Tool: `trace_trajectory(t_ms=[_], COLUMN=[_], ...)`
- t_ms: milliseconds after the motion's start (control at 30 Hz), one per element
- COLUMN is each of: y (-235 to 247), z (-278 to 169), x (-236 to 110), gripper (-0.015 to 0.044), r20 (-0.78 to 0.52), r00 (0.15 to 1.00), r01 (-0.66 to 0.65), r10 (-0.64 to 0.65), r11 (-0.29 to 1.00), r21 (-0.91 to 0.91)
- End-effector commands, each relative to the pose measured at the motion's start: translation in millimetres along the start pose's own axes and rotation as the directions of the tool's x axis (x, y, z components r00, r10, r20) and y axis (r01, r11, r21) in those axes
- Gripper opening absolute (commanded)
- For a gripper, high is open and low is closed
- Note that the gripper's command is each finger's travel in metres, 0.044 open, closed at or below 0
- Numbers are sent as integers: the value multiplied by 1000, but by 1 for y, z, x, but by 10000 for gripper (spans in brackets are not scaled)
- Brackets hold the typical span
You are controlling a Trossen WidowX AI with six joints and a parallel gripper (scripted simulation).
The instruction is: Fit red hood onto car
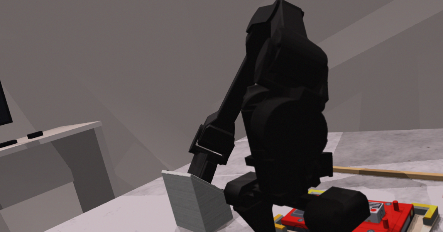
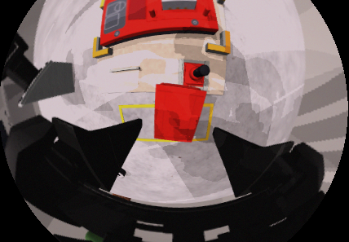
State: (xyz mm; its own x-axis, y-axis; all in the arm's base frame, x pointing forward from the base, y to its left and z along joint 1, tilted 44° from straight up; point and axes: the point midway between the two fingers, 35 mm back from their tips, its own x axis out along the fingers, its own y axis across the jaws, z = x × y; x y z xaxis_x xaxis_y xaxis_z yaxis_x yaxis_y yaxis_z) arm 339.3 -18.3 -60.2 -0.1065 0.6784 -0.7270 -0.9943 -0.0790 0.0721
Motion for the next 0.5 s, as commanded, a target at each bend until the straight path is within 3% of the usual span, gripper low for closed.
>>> trace_trajectory(t_ms=[0, 467], y=[0, 0], z=[0, 0], x=[3, 13], gripper=[440, 440], r20=[6, 6], r00=[1000, 1000], r01=[1, 1], r10=[-1, -1], r11=[1000, 1000], r21=[5, 5])
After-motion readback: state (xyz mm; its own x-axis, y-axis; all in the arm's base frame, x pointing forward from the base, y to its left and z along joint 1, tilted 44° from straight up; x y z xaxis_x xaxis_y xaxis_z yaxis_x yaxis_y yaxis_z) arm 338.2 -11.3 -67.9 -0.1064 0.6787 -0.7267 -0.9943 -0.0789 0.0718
